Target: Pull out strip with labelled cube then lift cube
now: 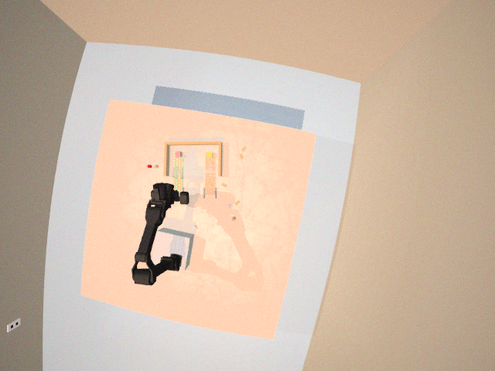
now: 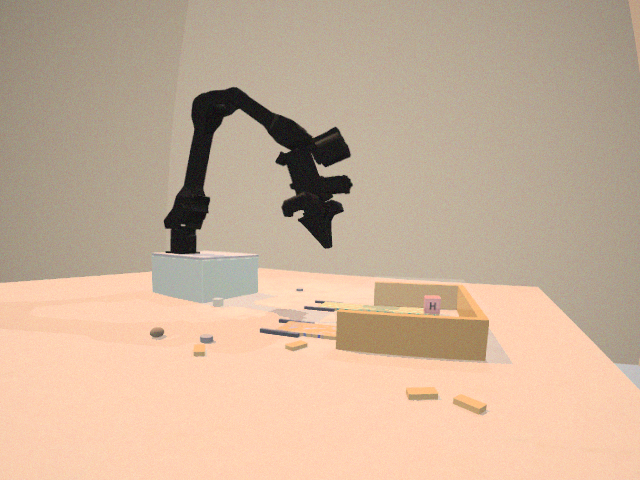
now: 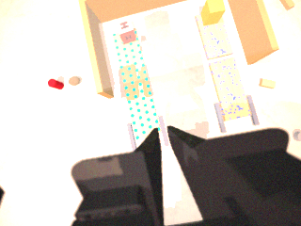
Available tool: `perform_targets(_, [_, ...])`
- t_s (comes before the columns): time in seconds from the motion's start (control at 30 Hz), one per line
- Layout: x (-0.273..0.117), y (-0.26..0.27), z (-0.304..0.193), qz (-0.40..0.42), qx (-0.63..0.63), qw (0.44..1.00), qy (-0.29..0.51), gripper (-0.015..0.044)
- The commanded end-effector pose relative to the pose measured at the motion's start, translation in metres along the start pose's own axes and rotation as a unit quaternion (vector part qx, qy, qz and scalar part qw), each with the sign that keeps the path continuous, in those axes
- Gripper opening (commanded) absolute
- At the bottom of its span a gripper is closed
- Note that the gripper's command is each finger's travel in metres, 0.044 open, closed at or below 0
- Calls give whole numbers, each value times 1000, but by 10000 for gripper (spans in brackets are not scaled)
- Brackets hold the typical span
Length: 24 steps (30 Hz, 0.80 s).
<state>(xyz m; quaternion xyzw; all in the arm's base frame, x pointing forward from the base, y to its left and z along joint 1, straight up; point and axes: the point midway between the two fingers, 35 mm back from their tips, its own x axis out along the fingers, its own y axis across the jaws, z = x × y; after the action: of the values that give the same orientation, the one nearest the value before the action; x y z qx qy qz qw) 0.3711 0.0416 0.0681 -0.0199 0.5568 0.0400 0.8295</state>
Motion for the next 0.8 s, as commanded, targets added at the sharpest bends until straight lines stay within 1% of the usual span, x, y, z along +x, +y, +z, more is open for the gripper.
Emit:
perform_targets(0.0, [26,18,-1,3,-15,995,96,0])
perform_targets(0.07, [38,26,-4,3,-24,989,143,0])
perform_targets(0.17, [48,30,-3,2,-29,984,174,0])
perform_targets(0.37, [50,30,-4,2,-30,984,176,0])
perform_targets(0.77, [70,30,-9,2,-30,984,176,0])
